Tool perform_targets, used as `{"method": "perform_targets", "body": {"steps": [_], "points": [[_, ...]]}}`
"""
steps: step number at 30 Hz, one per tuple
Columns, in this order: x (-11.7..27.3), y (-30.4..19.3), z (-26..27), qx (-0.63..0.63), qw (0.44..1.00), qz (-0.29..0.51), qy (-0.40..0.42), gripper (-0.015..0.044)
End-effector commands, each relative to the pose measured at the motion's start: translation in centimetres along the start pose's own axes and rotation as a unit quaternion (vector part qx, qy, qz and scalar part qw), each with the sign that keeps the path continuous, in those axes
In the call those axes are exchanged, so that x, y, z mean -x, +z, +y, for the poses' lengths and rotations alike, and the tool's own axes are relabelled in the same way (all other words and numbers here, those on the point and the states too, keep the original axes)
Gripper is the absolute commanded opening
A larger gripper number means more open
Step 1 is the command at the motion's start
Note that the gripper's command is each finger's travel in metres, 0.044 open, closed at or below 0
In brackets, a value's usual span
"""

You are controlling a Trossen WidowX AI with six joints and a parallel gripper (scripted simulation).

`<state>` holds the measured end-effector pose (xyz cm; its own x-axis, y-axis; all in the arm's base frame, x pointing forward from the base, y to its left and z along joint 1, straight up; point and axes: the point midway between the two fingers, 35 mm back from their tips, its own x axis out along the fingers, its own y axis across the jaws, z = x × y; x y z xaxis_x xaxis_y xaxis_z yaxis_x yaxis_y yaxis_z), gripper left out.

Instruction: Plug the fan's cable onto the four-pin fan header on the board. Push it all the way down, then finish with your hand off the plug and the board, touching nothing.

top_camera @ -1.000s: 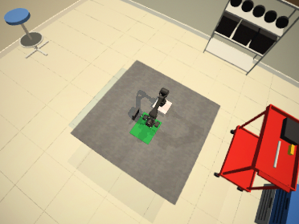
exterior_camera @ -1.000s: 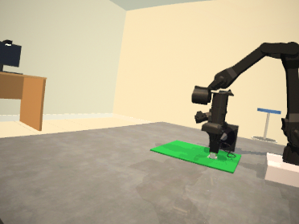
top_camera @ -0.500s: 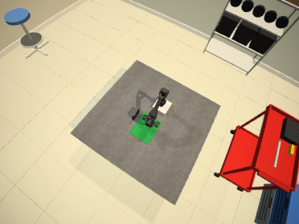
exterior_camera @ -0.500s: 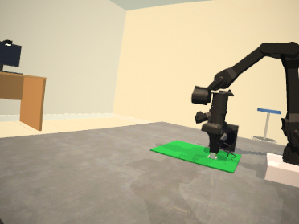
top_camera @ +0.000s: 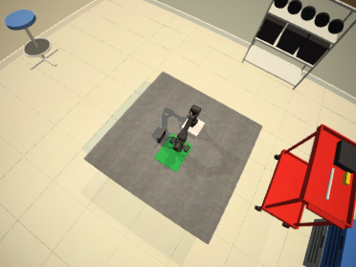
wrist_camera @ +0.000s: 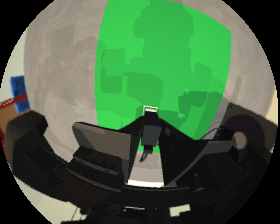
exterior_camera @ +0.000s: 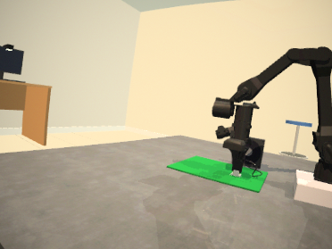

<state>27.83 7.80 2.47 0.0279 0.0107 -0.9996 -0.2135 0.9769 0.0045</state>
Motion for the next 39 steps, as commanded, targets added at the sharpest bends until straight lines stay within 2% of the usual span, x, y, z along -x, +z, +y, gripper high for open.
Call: {"method": "perform_targets", "body": {"steps": [1, 17, 27, 30, 34, 39], "points": [[-0.4, -0.1, 0.0, 0.001, 1.0, 0.002, 0.001, 0.0], [-1.2, -0.1, 0.0, 0.001, 1.0, 0.002, 0.001, 0.0], [-0.8, 0.0, 0.0, 0.0, 1.0, 0.0, -0.001, 0.026], [-0.5, 0.0, 0.0, 0.0, 1.0, 0.0, -0.001, 0.026], [4.4, 0.0, -0.1, 0.001, 1.0, 0.002, 0.001, 0.026], [4.7, 0.0, -0.1, 0.001, 1.0, 0.002, 0.001, 0.026]]}}
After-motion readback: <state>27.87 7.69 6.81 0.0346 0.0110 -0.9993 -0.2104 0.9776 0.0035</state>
